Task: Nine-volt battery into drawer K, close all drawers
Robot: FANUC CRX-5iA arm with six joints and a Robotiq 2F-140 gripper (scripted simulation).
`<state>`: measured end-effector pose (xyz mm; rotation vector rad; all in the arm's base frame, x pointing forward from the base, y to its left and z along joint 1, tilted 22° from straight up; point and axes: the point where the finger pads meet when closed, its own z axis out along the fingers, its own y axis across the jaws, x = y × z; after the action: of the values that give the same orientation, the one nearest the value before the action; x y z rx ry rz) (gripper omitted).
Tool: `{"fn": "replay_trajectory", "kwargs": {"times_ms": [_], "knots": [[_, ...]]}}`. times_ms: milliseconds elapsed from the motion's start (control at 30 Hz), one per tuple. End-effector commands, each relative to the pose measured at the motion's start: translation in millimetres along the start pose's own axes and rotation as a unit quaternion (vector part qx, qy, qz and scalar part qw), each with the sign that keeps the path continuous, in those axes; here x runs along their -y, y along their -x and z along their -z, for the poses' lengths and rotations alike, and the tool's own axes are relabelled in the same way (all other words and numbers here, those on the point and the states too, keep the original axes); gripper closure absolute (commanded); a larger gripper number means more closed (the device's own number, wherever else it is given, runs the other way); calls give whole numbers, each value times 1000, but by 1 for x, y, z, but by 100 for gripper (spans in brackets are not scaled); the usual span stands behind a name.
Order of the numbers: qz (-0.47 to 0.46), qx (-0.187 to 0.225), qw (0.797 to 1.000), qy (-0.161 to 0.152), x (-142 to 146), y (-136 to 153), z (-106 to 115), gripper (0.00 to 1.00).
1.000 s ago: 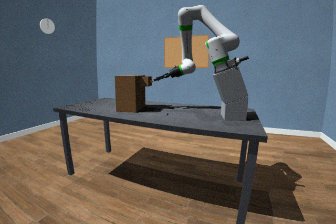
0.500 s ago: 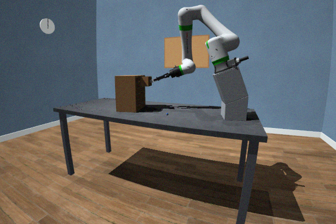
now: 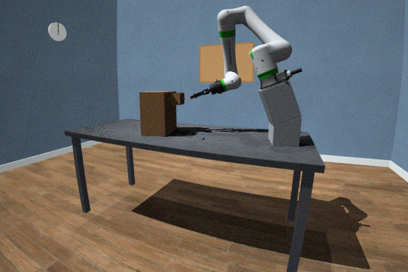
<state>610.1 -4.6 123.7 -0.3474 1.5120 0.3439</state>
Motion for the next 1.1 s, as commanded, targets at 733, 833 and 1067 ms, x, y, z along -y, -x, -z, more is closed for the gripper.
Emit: {"fn": "replay_trajectory", "kwargs": {"times_ms": [733,833,1067], "knots": [[0,0,1000,0,0,-6,73,80],[0,0,1000,0,0,-6,75,80],[0,-1,1000,0,0,-6,75,80]]}}
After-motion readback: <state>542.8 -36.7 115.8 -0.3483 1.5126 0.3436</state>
